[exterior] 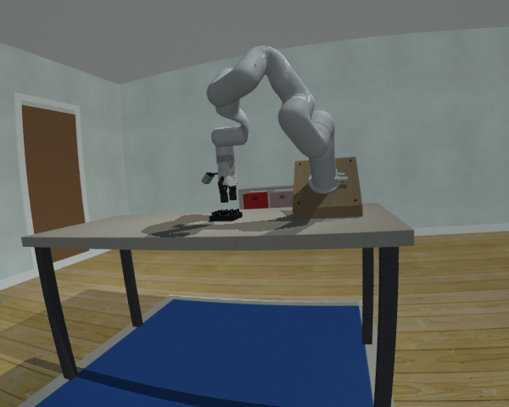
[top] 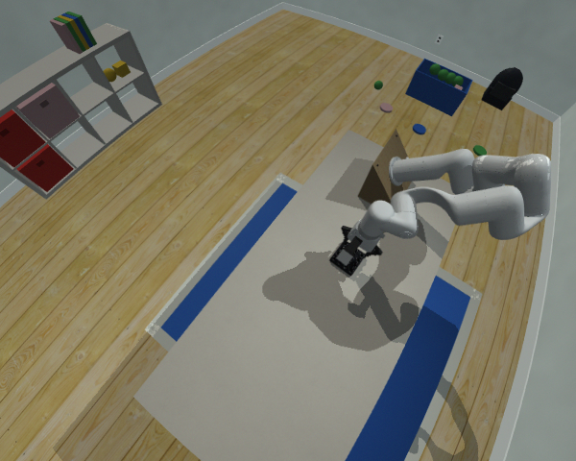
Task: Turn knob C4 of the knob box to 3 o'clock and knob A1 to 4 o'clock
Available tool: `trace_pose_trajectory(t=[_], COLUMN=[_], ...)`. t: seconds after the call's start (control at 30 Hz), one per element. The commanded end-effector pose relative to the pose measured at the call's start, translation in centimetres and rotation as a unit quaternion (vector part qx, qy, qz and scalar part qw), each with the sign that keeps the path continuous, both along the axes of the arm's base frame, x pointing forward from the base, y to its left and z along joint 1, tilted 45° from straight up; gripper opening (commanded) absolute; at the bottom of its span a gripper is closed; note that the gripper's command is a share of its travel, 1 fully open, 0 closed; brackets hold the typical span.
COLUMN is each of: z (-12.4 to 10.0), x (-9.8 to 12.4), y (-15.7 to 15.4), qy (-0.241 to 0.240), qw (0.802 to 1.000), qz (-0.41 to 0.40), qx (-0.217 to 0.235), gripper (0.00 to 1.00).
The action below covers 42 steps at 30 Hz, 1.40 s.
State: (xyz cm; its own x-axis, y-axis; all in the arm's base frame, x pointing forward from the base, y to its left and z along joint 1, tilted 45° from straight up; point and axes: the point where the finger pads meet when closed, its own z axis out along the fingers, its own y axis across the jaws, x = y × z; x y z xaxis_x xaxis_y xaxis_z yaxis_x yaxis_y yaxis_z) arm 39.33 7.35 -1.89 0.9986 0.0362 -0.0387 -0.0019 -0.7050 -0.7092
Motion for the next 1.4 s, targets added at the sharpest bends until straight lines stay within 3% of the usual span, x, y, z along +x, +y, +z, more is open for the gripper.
trace_pose_trajectory(t=[0.0, 1.37], z=[0.07, 0.09], x=[0.12, -0.44], y=[-0.08, -0.09], qy=[-0.001, -0.002], qw=[1.000, 1.000], qz=[-0.001, -0.001], qx=[0.000, -0.001], gripper=[1.00, 1.00])
